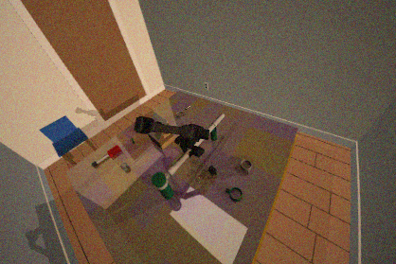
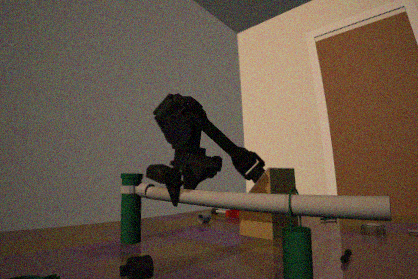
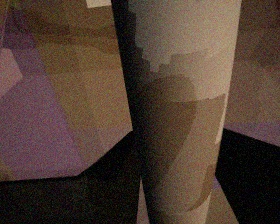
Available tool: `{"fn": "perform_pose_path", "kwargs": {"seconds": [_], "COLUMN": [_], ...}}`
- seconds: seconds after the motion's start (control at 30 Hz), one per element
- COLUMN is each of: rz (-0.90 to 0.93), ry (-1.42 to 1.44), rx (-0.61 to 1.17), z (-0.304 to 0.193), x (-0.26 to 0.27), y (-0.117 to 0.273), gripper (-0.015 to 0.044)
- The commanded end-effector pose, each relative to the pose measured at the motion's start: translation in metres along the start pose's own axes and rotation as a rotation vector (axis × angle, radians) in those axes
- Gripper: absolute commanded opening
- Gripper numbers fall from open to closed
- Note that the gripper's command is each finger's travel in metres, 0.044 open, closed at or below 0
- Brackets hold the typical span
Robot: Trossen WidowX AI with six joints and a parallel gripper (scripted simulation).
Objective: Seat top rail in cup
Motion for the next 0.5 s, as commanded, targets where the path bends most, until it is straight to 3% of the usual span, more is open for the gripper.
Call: {"fn": "perform_pose_path", "kwargs": {"seconds": [0.0, 0.47], "rz": [-0.007, 0.001], "ry": [0.002, 0.000], "rx": [0.016, -0.002], "z": [-0.0081, -0.0003], "x": [0.0005, -0.0001], "y": [0.0030, 0.0001], "gripper": [0.0000, 0.0000]}}
Point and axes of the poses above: the point midway between the two fingers, 35 mm back from their tips, its own y axis back along the fingers, its own x axis across the jaws, z = x × y, the point moved 5 cm from there along y, back along the fingers, and after that the axes turned 10 degrees about y, right-handed, at the moved point
